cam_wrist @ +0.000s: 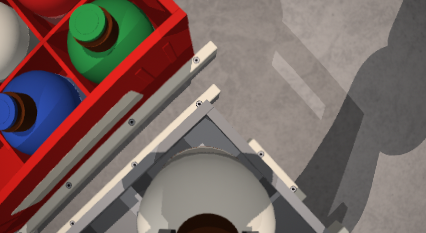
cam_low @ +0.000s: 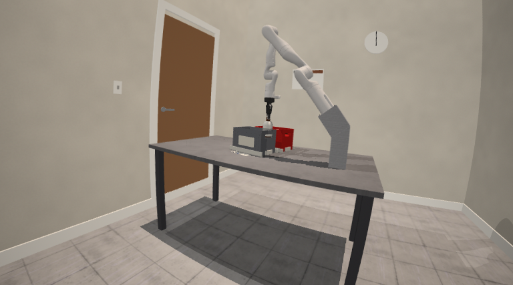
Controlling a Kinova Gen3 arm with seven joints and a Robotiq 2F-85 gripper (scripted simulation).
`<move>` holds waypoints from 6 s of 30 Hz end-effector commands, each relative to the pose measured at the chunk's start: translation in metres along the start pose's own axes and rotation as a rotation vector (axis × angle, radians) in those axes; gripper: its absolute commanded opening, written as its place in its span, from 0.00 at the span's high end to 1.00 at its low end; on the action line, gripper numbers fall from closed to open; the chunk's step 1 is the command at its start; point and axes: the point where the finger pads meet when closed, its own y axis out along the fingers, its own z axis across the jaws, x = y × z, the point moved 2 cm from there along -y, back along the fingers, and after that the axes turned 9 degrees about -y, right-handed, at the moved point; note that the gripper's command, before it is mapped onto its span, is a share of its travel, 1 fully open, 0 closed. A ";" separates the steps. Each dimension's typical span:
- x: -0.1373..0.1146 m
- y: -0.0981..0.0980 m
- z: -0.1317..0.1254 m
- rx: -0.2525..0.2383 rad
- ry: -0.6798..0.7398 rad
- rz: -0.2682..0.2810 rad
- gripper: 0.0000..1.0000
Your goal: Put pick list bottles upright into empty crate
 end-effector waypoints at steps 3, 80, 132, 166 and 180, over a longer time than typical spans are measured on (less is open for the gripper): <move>0.000 0.005 0.000 -0.003 0.000 -0.003 0.90; 0.001 0.072 -0.002 -0.003 0.000 -0.003 0.90; 0.000 0.083 -0.001 -0.003 0.000 -0.003 0.90; 0.000 0.098 -0.001 -0.003 -0.001 -0.003 0.90; 0.000 0.105 -0.001 -0.003 -0.001 -0.003 0.90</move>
